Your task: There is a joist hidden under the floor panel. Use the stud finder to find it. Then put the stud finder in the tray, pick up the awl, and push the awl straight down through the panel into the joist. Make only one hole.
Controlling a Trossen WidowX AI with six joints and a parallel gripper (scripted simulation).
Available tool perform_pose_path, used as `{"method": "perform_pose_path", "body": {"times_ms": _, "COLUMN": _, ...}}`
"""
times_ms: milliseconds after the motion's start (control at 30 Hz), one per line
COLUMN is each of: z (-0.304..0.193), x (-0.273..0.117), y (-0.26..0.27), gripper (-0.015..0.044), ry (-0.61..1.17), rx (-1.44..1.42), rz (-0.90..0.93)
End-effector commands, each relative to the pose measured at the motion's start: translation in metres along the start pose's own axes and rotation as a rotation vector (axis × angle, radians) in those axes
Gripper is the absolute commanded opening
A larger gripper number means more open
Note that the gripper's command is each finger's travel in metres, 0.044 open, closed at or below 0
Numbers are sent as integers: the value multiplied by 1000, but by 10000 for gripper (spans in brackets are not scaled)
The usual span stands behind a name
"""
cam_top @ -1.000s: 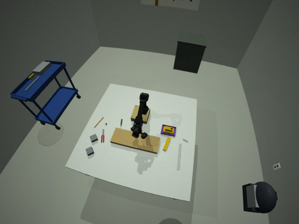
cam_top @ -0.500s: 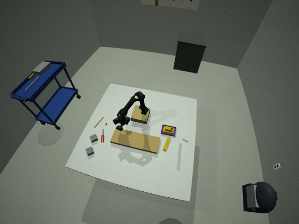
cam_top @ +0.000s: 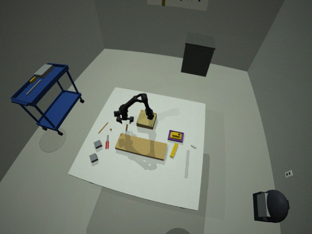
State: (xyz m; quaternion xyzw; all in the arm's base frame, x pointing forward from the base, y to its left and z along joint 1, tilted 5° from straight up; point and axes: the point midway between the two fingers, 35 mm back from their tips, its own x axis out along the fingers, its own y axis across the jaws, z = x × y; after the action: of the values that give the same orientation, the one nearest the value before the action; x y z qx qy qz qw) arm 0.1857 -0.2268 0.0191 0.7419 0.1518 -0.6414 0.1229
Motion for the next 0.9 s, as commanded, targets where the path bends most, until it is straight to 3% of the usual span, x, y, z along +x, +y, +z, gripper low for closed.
{"method": "perform_pose_path", "body": {"times_ms": 0, "z": 1, "x": 1, "y": -2, "gripper": 440, "ry": 3, "rx": 23, "rz": -9}}
{"method": "perform_pose_path", "body": {"times_ms": 867, "z": 5, "x": 33, "y": -4, "gripper": 440, "ry": 3, "rx": 23, "rz": -9}}
